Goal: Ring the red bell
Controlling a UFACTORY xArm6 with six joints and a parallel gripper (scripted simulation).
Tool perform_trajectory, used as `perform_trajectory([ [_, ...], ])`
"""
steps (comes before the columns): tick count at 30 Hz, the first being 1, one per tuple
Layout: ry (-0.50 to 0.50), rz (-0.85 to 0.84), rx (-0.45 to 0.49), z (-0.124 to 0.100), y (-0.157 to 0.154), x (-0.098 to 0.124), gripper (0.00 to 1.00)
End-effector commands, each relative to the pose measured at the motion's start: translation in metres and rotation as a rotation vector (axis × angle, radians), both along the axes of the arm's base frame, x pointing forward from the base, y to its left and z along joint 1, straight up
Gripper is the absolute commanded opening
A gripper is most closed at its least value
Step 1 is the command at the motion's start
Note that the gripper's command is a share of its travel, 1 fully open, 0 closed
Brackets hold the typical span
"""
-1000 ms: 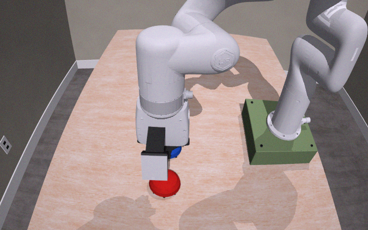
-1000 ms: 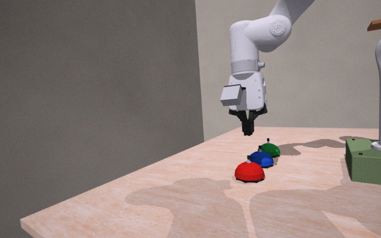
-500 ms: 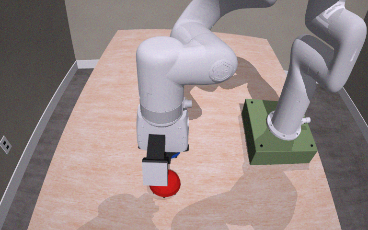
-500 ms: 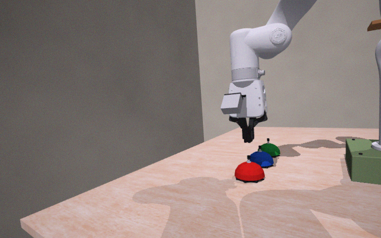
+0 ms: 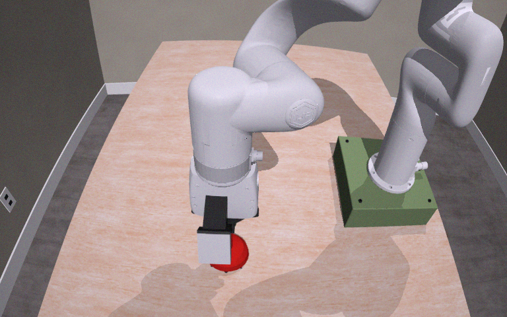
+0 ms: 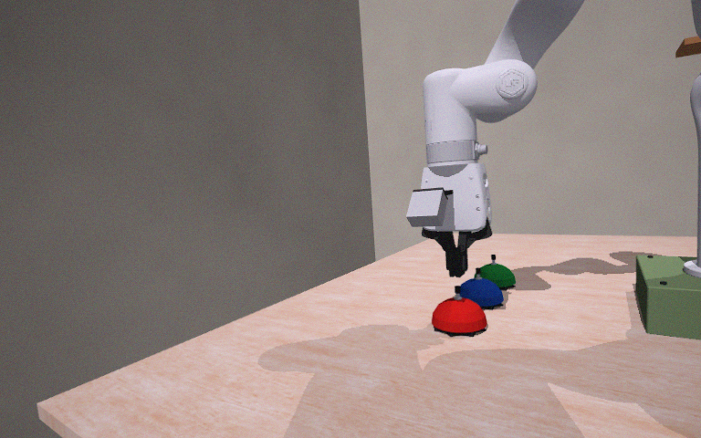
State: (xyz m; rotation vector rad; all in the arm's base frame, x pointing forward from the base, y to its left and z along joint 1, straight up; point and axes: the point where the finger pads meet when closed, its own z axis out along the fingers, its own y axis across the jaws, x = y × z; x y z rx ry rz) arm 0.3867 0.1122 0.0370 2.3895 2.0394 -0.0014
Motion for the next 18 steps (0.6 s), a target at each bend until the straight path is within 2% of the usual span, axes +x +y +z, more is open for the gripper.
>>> perform_trajectory([
  [1, -0.004, 0.000, 0.001, -0.0044, 0.0005, 0.0018, 0.00],
  [18, -0.004, 0.000, 0.001, -0.0098, 0.0006, 0.0020, 0.00],
])
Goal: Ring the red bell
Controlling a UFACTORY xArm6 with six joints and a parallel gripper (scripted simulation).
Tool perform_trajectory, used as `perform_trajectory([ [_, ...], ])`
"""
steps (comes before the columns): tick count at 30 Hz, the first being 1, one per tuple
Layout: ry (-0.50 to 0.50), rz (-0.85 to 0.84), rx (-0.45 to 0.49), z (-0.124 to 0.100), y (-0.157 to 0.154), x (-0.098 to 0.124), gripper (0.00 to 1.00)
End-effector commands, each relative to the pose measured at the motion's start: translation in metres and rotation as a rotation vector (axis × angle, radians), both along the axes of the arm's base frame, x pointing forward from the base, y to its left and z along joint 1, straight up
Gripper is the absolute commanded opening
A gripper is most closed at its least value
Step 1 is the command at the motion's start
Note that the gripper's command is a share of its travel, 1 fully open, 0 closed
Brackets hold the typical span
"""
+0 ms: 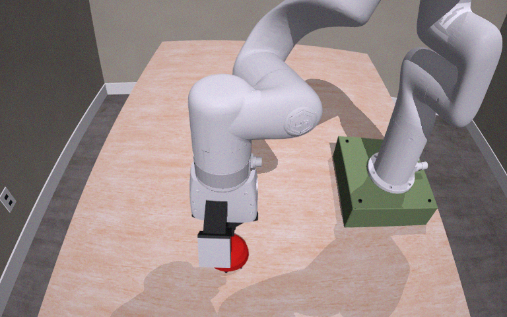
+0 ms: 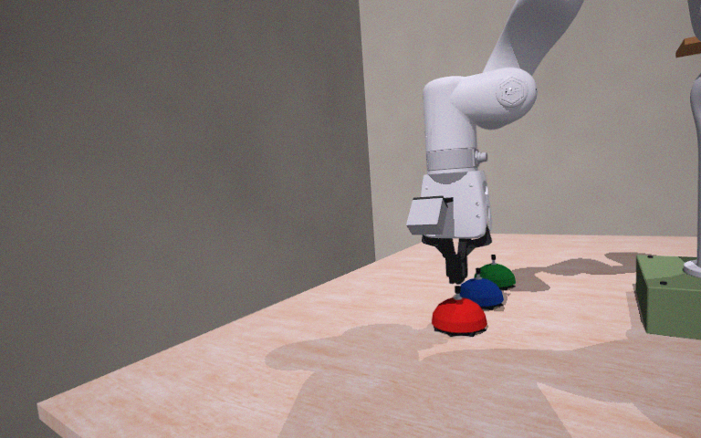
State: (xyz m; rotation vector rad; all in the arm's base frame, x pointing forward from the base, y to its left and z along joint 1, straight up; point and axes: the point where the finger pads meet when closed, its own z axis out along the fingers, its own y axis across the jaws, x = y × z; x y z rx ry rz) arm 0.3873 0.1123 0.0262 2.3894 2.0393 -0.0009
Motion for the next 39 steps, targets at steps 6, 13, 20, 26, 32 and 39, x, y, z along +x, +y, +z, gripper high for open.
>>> perform_trajectory([
  [6, -0.004, 0.000, 0.001, 0.001, 0.000, 0.001, 0.00],
  [13, -0.004, 0.000, 0.001, 0.000, 0.000, 0.001, 0.00],
  [20, -0.004, 0.000, 0.001, -0.007, 0.000, 0.001, 0.00],
  [26, -0.004, 0.000, 0.001, -0.009, 0.000, 0.001, 0.00],
  [32, -0.004, 0.000, 0.001, -0.009, 0.000, 0.001, 0.00],
  [39, -0.004, 0.000, 0.001, -0.010, 0.000, 0.001, 0.00],
])
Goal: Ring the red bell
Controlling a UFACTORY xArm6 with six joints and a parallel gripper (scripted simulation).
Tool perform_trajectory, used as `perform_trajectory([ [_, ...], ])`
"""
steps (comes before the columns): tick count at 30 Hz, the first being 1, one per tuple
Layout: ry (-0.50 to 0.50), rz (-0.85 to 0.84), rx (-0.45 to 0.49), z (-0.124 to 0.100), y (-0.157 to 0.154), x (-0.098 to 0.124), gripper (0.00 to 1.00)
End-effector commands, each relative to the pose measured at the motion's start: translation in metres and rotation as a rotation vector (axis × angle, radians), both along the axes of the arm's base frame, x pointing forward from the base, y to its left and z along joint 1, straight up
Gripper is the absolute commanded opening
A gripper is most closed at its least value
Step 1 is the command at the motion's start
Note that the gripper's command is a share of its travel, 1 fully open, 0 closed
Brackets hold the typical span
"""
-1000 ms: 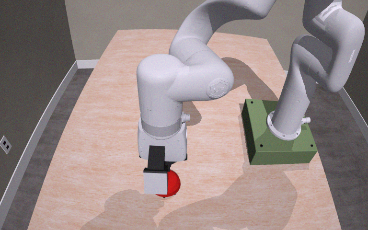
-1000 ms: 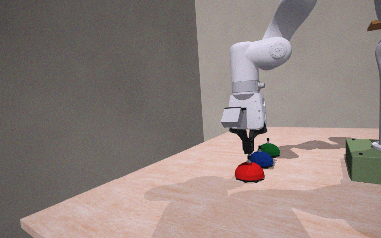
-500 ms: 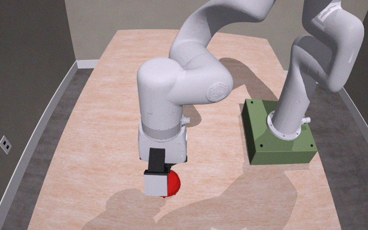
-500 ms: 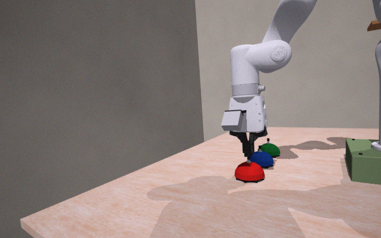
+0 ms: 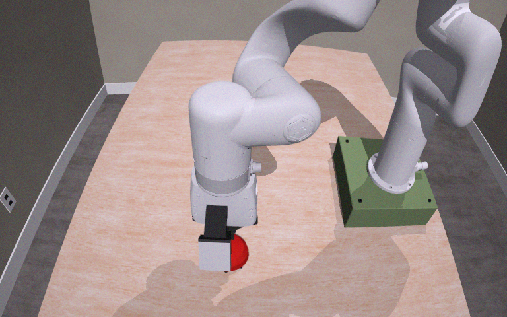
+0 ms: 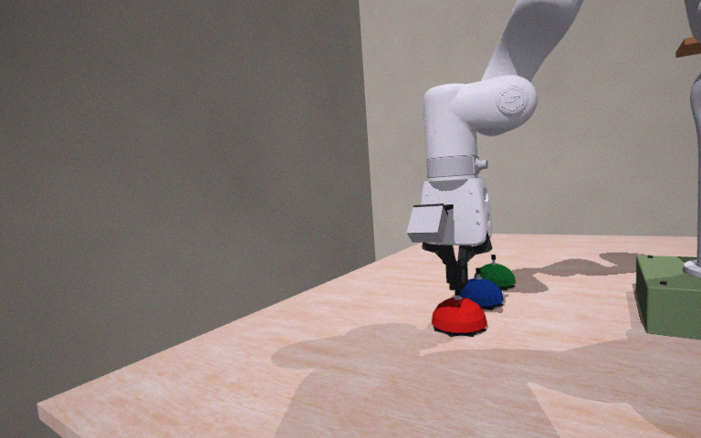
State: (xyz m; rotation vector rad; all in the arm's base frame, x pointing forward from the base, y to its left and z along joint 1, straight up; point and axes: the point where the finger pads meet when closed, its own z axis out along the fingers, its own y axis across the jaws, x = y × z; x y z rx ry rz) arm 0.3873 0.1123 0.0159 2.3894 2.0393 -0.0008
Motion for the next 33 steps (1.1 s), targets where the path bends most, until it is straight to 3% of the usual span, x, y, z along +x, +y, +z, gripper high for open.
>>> perform_trajectory([
  [1, -0.004, 0.000, 0.001, 0.0006, 0.0004, 0.0014, 0.00],
  [33, -0.004, 0.000, 0.001, -0.0022, 0.0004, 0.0015, 0.00],
])
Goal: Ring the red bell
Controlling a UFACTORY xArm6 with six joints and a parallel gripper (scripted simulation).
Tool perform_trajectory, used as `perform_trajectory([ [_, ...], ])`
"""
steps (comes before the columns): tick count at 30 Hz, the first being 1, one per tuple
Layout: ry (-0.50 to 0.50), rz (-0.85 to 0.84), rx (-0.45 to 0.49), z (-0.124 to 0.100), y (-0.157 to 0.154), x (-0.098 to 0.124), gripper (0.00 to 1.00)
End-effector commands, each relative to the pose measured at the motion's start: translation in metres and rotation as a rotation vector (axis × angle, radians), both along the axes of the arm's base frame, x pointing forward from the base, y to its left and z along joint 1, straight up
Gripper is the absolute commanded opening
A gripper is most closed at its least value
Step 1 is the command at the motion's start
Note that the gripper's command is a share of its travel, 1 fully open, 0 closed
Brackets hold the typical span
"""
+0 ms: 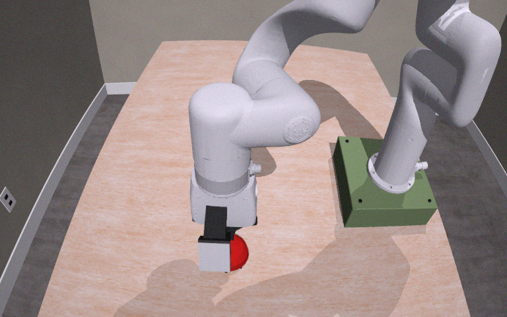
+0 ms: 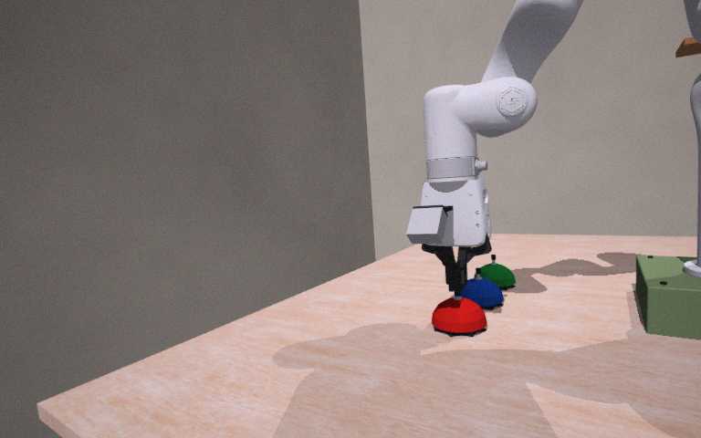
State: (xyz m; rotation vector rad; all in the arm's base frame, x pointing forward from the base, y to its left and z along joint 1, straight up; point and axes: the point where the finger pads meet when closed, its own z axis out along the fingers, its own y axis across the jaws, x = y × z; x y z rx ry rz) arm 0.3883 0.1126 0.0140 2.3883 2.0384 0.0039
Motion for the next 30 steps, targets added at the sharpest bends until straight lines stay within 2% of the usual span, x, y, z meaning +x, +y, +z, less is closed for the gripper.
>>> perform_trajectory([
  [1, -0.001, 0.000, 0.000, 0.000, 0.000, 0.001, 0.00],
  [8, -0.001, 0.000, 0.000, 0.003, 0.000, 0.001, 0.00],
  [19, -0.001, 0.000, 0.000, 0.020, 0.000, 0.000, 0.00],
  [30, -0.001, 0.000, 0.000, 0.050, 0.000, 0.000, 0.00],
])
